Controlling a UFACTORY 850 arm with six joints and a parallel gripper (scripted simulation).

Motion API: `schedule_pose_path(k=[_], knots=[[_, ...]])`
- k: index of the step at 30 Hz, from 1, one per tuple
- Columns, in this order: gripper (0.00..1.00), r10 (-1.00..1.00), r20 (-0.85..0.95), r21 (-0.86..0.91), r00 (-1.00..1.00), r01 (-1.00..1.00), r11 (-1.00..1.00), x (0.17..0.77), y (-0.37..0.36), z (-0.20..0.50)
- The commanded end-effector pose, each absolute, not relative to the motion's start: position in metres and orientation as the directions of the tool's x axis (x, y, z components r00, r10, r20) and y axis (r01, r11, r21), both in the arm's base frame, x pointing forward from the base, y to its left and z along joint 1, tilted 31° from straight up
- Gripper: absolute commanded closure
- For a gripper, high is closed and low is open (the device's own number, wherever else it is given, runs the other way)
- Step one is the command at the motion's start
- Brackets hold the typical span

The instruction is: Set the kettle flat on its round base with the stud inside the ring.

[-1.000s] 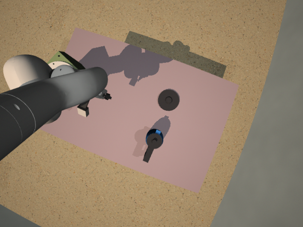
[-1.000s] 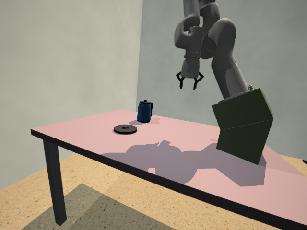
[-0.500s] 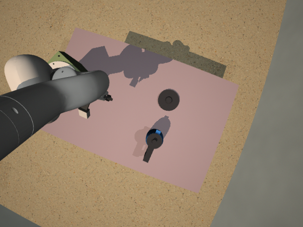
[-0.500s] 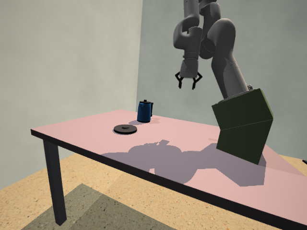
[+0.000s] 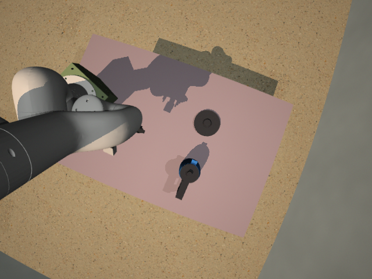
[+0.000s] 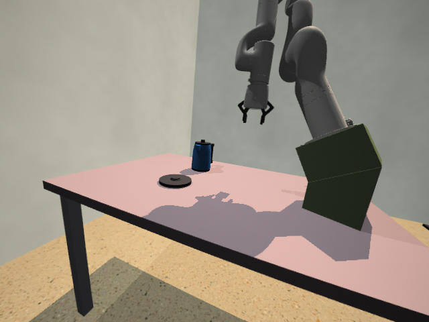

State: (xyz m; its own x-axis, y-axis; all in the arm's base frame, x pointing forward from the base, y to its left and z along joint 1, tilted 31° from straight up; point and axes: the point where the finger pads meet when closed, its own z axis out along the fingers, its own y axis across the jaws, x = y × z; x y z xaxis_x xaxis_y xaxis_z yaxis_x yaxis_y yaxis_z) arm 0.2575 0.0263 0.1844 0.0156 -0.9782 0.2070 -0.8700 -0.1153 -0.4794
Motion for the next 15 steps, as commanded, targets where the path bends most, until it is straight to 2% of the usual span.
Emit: schedule_pose_path(k=[1,15], knots=[[0.19,-0.98,0.2,-0.469,0.022,-0.875,-0.115,0.278,0.017,0.196],[0.19,-0.98,0.2,-0.469,0.022,-0.875,-0.115,0.353,-0.021,0.245]])
